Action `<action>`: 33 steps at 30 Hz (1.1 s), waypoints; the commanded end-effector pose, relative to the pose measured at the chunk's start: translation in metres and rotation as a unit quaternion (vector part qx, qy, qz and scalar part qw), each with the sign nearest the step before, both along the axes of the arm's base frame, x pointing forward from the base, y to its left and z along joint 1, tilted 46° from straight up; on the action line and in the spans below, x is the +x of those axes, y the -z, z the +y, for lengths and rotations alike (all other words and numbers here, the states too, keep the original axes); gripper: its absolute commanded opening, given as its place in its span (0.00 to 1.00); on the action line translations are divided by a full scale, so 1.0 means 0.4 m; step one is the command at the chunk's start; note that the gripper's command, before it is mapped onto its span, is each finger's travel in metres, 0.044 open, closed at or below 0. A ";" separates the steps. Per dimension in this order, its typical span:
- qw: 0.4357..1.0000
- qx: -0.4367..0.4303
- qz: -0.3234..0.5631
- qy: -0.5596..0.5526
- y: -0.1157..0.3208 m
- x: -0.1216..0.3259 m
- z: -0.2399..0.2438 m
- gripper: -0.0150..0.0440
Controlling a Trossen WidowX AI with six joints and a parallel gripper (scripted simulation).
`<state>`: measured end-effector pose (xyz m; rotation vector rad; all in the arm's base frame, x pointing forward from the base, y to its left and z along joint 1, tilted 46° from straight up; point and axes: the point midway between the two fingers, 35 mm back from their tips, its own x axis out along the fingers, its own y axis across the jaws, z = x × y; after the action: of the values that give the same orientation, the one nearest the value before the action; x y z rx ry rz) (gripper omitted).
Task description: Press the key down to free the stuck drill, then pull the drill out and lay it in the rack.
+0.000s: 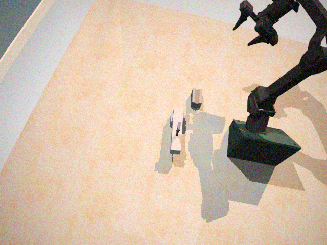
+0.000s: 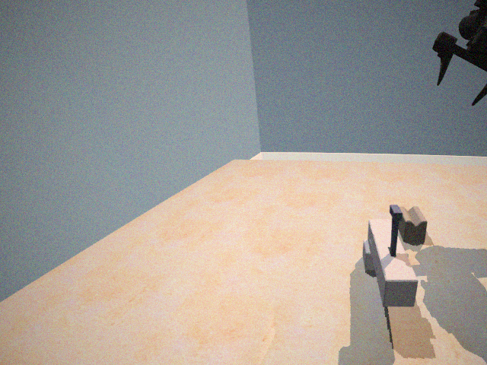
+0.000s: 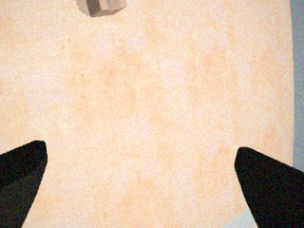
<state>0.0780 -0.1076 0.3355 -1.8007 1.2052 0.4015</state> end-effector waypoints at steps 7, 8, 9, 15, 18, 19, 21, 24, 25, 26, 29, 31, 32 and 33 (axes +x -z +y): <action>1.000 0.000 0.000 0.000 0.000 0.000 0.000 0.62; 1.000 0.000 0.000 0.000 0.000 0.000 0.000 0.58; 1.000 0.003 0.002 -0.002 0.002 0.002 -0.003 0.53; 0.991 0.072 0.081 -0.079 0.085 0.099 -0.083 0.26; 0.978 0.098 0.136 -0.124 0.144 0.170 -0.104 0.25; 0.973 0.106 0.155 -0.137 0.165 0.195 -0.106 0.25; 0.960 0.117 0.193 -0.164 0.209 0.246 -0.103 0.25; 0.937 0.124 0.255 -0.204 0.279 0.321 -0.082 0.25; 0.928 0.123 0.276 -0.217 0.304 0.345 -0.071 0.25; 0.919 0.121 0.297 -0.229 0.329 0.368 -0.058 0.25; 0.889 0.110 0.358 -0.265 0.403 0.429 -0.005 0.25; 0.869 0.099 0.394 -0.283 0.449 0.459 0.038 0.25; 0.861 0.093 0.407 -0.289 0.466 0.469 0.055 0.25; 0.855 0.089 0.418 -0.294 0.479 0.476 0.069 0.25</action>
<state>0.2568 -0.1017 0.1688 -1.8171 1.0318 1.5971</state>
